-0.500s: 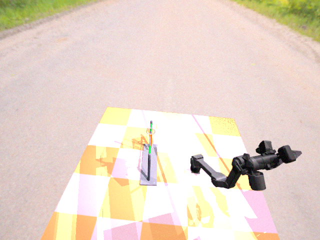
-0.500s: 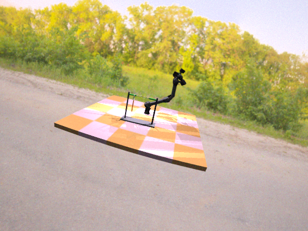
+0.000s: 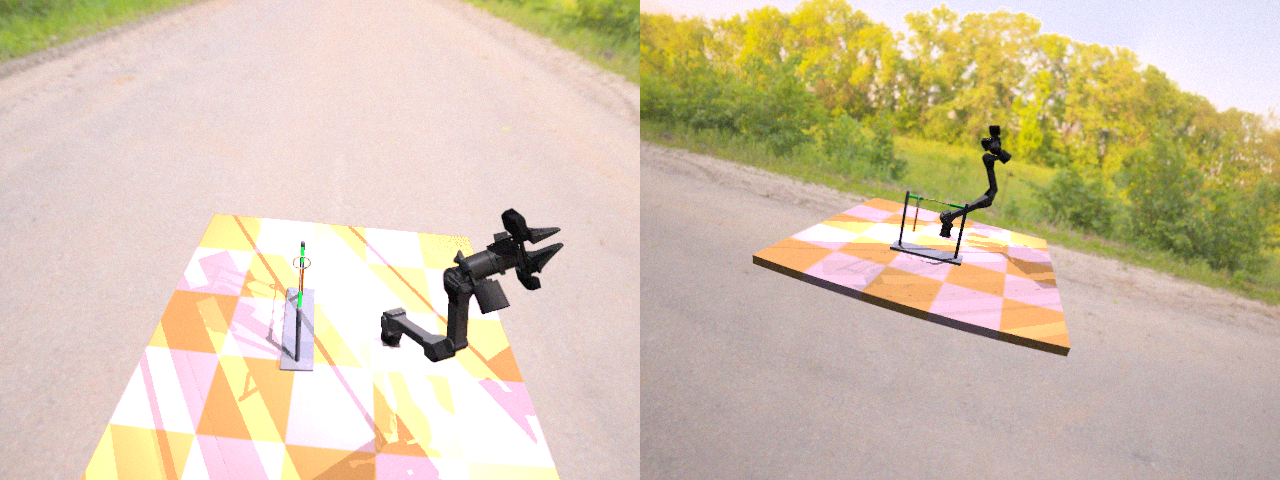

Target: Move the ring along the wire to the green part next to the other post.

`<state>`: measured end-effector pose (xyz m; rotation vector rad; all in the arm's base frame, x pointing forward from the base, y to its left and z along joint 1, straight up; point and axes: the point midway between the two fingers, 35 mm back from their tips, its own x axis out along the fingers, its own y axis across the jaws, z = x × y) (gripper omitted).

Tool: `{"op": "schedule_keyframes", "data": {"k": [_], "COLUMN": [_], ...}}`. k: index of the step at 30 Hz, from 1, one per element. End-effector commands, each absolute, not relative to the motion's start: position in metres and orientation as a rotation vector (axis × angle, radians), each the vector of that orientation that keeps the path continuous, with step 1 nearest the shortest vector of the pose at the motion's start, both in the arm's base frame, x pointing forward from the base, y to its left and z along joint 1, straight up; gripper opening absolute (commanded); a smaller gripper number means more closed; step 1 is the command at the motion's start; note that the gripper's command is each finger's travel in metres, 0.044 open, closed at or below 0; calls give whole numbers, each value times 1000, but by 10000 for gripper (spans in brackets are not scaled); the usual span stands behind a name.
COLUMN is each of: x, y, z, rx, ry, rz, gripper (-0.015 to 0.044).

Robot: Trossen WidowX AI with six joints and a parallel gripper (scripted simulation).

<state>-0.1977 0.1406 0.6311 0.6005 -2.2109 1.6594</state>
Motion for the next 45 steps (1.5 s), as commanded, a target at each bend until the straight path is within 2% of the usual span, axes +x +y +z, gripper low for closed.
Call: {"op": "schedule_keyframes", "data": {"k": [1,9,16,24,35,45], "x": [-161,-84,-54,25,134,206], "y": [83,-26,-67,-155,-251,-276], "z": [655,668,664,625,506,355], "rx": [634,638,640,569,415,257], "ry": [-2248,-2128,-2034,-1708,-1097,-536], "rz": [1236,532,265,-165,-530,-565], "gripper": [160,160,160,160,160,160]}}
